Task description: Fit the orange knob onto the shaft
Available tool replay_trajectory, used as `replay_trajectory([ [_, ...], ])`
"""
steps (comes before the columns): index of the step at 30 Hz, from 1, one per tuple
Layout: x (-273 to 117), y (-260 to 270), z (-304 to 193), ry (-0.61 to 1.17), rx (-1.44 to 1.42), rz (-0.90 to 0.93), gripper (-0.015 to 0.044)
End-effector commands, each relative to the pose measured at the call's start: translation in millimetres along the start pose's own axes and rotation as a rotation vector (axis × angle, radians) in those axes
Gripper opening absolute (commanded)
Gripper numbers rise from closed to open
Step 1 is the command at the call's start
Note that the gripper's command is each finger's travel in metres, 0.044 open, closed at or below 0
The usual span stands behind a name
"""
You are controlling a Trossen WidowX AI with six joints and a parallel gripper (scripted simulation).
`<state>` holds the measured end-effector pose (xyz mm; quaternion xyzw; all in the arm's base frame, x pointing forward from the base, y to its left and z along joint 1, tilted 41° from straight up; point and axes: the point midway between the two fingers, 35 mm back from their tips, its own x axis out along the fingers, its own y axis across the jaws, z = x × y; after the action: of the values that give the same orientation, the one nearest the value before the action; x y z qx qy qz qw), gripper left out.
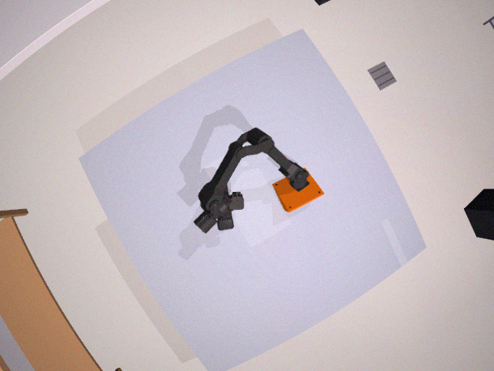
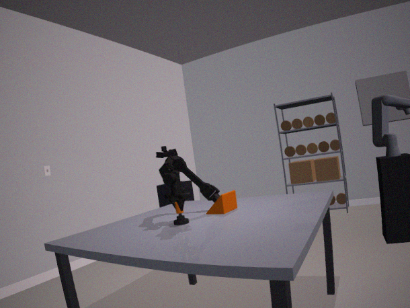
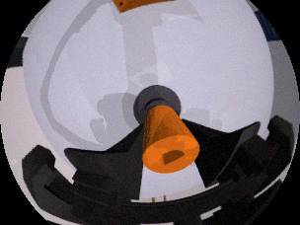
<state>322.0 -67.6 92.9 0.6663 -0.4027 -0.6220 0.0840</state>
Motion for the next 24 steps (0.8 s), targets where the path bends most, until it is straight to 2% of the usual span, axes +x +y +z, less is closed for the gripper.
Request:
replay_trajectory([
  [1, 1.2, 0.3, -0.8, 0.003, -0.007, 0.003, 0.0],
  [19, -3.1, 1.8, -1.7, 0.003, -0.007, 0.003, 0.0],
  [24, -2.8, 1.1, -1.8, 0.003, -0.131, 0.003, 0.0],
])
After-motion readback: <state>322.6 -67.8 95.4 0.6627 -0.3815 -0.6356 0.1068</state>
